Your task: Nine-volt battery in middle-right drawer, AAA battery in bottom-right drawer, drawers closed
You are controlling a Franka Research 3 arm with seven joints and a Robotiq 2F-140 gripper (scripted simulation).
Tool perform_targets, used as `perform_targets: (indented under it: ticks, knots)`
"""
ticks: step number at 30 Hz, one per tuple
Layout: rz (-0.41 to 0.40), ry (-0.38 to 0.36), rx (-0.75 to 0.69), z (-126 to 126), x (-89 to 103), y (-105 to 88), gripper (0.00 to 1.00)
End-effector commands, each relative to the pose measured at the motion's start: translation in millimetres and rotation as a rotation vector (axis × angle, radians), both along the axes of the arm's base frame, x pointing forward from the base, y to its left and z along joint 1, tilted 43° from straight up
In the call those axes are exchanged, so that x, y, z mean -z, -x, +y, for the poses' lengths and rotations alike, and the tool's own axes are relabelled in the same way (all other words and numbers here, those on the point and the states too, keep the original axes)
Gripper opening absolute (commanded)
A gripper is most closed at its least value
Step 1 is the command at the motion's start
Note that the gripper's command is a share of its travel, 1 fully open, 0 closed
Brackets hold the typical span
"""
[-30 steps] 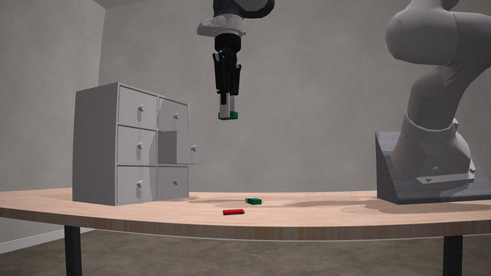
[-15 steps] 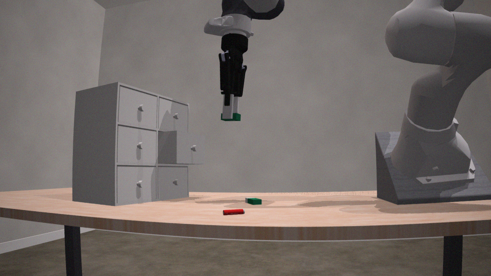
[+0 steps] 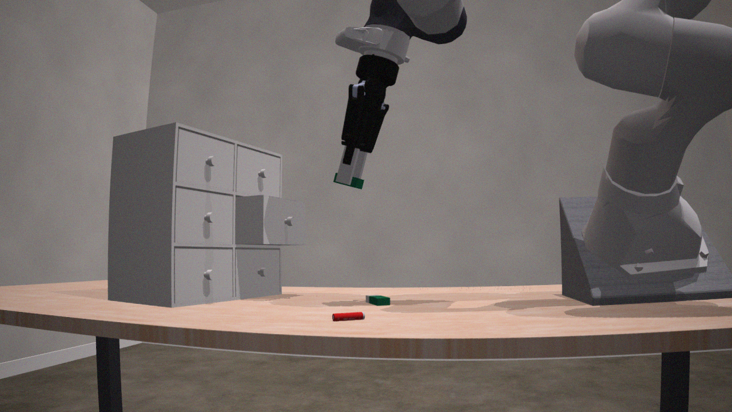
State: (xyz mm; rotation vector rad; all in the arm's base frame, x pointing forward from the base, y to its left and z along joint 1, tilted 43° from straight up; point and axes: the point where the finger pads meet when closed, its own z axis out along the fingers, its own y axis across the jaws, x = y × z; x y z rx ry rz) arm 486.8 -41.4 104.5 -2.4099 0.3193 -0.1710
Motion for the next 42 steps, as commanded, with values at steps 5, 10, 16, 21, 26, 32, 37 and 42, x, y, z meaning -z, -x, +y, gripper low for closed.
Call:
perform_targets:
  ticks: [5, 10, 16, 21, 26, 32, 37, 42]
  knots:
    - [-0.206, 0.052, 0.193, -6.8, -5.5, -13.9, 0.14]
    - [-0.314, 0.079, 0.29, -5.2, -4.6, -11.0, 0.14]
    - [-0.389, 0.098, 0.358, -4.1, -4.0, -8.9, 0.14]
    - [-0.471, 0.118, 0.431, -2.7, -3.3, -6.9, 0.14]
    - [-0.538, 0.135, 0.491, -1.9, -2.9, -5.1, 0.14]
    - [-0.581, 0.146, 0.529, -1.2, -2.7, -4.1, 0.14]
    - [-0.623, 0.156, 0.567, -0.7, -2.5, -3.0, 0.14]
    - [-0.652, 0.164, 0.593, -0.3, -2.2, -2.2, 0.14]
